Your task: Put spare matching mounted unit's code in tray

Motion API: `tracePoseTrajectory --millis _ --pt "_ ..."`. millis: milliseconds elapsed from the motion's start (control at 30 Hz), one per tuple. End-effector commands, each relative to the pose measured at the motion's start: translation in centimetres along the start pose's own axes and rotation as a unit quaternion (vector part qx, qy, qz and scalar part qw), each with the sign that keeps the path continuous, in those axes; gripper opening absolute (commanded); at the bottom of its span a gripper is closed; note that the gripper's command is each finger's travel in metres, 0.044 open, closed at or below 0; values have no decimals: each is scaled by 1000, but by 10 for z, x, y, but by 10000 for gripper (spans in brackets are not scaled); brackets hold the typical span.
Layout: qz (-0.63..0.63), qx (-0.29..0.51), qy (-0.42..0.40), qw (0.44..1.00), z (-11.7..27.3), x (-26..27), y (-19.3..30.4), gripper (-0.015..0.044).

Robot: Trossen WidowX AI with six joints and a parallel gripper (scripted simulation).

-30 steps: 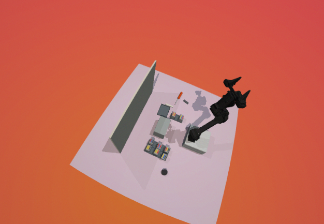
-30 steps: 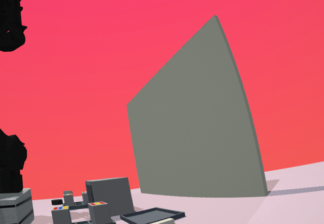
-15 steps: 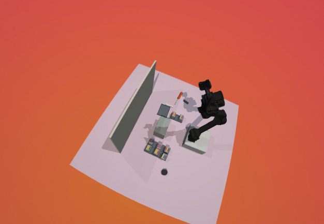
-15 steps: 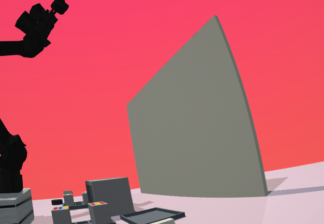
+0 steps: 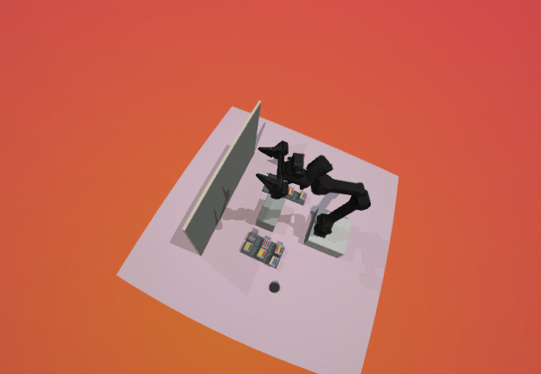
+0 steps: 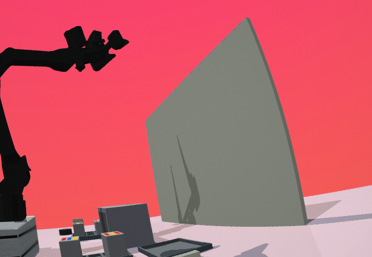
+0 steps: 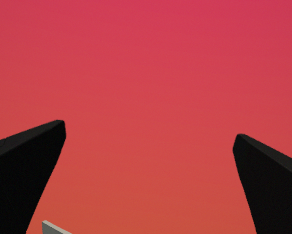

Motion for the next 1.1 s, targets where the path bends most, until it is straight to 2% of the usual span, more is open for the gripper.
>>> tracePoseTrajectory --millis 0,233,400,600,767,900,1067 --pt "-2 114 12 993 -15 -10 56 440" --pt "-16 321 32 946 -14 -27 157 440" --pt "-32 474 53 879 10 -42 225 440" --pt "-58 640 81 762 57 -60 288 440" --pt "-85 769 106 625 111 -73 323 440" --pt "-103 837 118 524 146 -79 333 440" --pt "-104 840 119 519 147 -80 334 440"
Point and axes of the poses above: the point midway between the two fingers, 35 mm back from their tips, its own z axis back along the fingers, its own x axis across the jaws, y = z × x, the point moved 3 cm from there along z, back along the fingers, and after that the axes turned 1 degree about z, right-handed, at the moved point
